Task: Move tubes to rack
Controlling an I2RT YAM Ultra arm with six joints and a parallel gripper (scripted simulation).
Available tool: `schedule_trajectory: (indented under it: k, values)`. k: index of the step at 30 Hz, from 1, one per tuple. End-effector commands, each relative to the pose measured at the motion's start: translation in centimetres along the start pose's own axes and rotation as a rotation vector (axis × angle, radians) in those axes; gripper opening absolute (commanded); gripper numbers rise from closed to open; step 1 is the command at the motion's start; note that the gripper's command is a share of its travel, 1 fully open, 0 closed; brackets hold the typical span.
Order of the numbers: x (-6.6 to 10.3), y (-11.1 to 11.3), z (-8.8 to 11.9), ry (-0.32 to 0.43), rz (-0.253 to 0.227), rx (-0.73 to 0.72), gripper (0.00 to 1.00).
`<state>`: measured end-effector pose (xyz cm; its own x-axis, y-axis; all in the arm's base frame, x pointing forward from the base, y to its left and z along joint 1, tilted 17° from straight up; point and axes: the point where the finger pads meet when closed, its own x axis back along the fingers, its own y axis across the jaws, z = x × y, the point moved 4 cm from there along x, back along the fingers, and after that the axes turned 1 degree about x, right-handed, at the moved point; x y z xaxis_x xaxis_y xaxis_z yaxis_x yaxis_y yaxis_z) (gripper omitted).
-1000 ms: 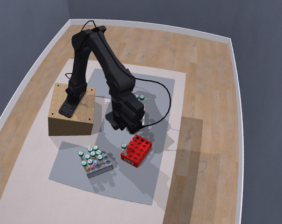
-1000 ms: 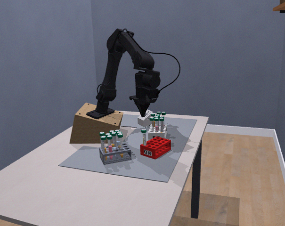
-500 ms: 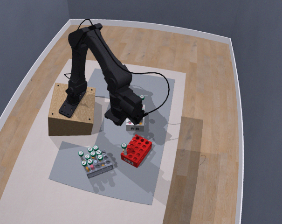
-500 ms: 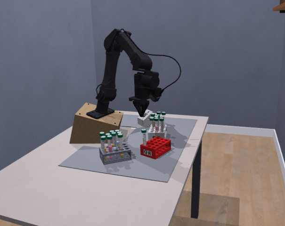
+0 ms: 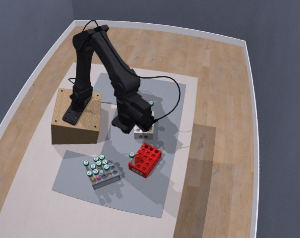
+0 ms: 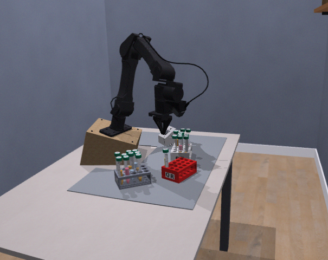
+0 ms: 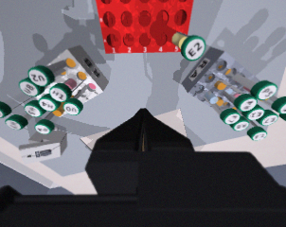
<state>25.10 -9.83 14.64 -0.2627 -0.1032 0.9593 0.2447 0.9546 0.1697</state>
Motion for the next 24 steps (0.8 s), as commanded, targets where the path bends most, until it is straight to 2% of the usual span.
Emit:
schedule_trajectory:
  k: [1, 12, 14, 24]
  values:
    - [0.34, -0.33, 0.34, -0.02, 0.013, 0.087, 0.0]
    - [0.34, -0.27, 0.37, -0.018, 0.012, 0.454, 0.0]
    - [0.34, -0.27, 0.37, -0.018, 0.012, 0.454, 0.0]
    - [0.34, -0.25, 0.37, -0.017, 0.014, 0.787, 0.0]
